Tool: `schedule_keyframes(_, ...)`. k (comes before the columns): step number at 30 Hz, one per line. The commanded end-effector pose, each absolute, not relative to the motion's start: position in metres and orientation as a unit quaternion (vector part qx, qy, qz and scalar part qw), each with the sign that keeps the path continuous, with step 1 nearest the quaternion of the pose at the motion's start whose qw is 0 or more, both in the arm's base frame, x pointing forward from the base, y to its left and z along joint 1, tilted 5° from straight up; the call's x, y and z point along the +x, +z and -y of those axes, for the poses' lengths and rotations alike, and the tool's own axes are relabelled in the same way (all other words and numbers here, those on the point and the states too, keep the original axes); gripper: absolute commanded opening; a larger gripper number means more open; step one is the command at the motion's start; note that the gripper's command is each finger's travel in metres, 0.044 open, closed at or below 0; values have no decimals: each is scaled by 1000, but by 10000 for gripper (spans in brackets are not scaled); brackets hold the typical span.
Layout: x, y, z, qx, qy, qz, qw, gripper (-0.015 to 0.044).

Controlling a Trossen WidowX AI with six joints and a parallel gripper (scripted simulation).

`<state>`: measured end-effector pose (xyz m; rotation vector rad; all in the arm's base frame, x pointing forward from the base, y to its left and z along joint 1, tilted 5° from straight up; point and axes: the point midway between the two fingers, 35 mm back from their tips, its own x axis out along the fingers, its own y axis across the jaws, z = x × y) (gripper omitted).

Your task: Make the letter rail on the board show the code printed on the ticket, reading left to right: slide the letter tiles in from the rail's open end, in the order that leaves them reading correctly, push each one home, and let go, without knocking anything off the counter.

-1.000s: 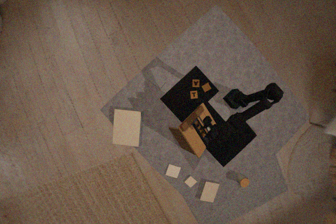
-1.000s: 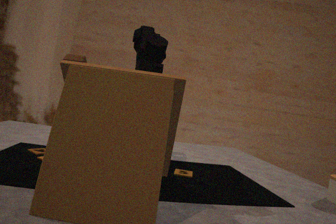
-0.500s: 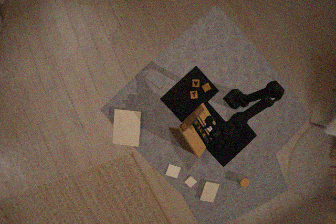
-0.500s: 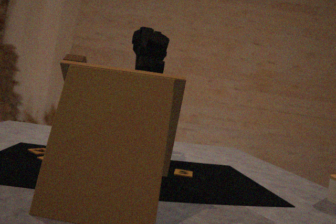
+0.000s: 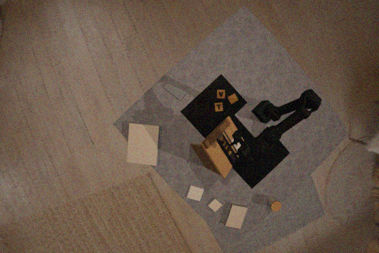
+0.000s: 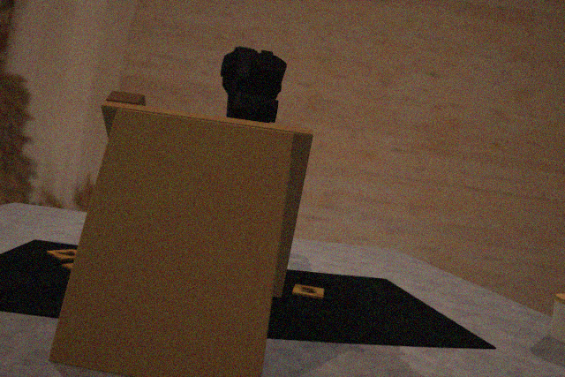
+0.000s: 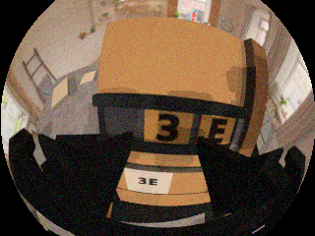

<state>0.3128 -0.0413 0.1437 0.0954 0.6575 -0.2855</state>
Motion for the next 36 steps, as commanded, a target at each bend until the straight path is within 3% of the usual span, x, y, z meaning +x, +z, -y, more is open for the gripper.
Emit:
schedule_keyframes(1,310,146,41,48,-143,-320,935,295)
schedule_keyframes(25,302,154,40,48,-143,-320,935,295)
schedule_keyframes(36,302,151,39,47,-140,-323,935,6)
